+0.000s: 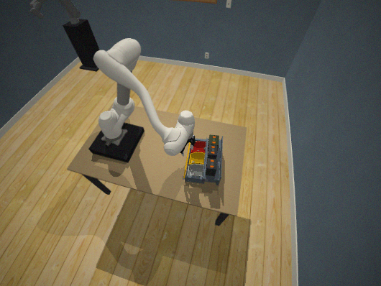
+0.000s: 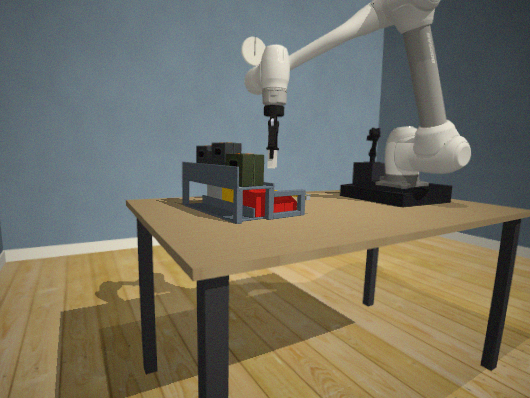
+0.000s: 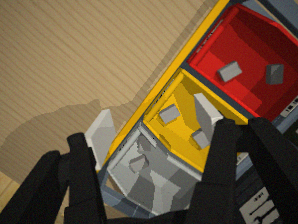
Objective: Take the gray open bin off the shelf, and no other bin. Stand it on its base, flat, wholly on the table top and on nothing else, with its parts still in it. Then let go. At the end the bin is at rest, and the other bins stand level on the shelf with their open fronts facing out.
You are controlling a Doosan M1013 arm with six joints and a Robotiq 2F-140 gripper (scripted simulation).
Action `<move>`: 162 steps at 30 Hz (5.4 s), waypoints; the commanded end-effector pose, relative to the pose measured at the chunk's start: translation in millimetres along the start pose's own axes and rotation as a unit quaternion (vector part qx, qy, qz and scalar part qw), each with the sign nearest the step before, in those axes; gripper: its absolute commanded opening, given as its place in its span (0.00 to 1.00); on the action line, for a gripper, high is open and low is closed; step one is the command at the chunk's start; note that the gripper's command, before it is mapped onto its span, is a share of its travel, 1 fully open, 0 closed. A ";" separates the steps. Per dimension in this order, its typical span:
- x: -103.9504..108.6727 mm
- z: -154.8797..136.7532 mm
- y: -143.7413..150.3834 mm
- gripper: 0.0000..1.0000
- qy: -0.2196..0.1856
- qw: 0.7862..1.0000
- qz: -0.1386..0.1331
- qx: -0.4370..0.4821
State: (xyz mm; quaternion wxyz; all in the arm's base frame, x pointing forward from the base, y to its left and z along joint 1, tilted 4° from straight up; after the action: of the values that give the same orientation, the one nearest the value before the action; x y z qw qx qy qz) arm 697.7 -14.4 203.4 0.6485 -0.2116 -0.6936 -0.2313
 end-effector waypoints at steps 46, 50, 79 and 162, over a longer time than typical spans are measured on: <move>0.2 0.0 0.0 0.57 0.000 0.929 0.000 0.369; 0.2 0.0 0.0 0.57 0.000 0.929 0.000 0.369; 0.2 0.0 0.0 0.57 0.000 0.803 0.000 0.596; 0.2 0.0 0.0 0.28 0.000 0.401 0.000 0.916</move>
State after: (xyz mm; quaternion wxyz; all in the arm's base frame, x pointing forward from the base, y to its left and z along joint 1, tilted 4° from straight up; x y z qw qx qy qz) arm 697.7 -14.4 203.5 0.4541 0.5091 -0.4902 0.5425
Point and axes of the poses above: the point where the finger pads meet when closed, its own x axis back along the fingers, its own y axis across the jaws, z = x × y, the point moved 5 cm from there along x, back along the fingers, and after that the axes turned 3 degrees about -x, right-handed, at the moved point
